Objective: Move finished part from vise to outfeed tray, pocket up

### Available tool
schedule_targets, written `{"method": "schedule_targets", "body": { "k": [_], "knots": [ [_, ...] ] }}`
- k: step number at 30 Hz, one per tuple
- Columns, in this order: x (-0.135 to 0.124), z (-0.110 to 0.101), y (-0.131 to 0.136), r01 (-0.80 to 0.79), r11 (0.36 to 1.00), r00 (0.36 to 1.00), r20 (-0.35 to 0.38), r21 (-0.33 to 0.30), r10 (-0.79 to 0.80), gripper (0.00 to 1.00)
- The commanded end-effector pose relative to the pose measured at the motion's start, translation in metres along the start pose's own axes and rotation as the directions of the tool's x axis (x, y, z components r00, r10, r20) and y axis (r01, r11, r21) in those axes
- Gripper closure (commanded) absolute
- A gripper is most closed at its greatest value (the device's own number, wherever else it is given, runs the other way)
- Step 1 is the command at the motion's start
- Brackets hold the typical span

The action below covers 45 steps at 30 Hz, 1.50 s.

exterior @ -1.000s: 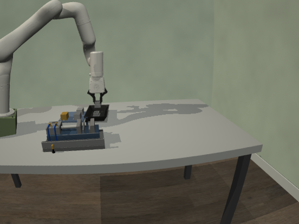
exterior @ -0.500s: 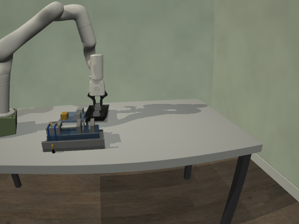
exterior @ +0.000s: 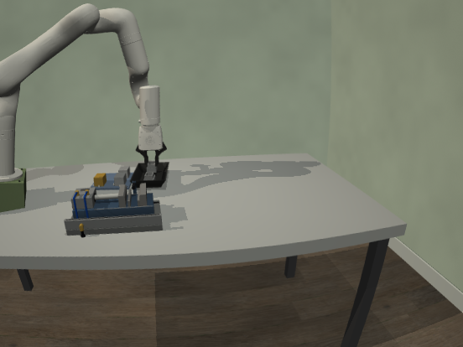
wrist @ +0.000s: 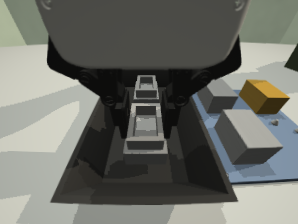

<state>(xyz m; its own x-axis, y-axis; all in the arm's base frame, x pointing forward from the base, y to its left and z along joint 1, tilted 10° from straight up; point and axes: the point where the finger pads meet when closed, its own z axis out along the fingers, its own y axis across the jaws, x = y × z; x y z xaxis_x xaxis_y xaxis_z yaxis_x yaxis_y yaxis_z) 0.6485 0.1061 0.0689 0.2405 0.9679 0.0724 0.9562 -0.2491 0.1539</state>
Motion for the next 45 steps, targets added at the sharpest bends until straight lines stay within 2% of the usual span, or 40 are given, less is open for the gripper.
{"method": "schedule_targets", "body": {
  "k": [1,45],
  "knots": [
    [0.0004,-0.0002,0.0010,0.000,1.000,1.000,-0.001,-0.002,0.000,1.00],
    [0.0004,0.0092,0.0011,-0.001,1.000,1.000,-0.001,-0.002,0.001,1.00]
  ]
}}
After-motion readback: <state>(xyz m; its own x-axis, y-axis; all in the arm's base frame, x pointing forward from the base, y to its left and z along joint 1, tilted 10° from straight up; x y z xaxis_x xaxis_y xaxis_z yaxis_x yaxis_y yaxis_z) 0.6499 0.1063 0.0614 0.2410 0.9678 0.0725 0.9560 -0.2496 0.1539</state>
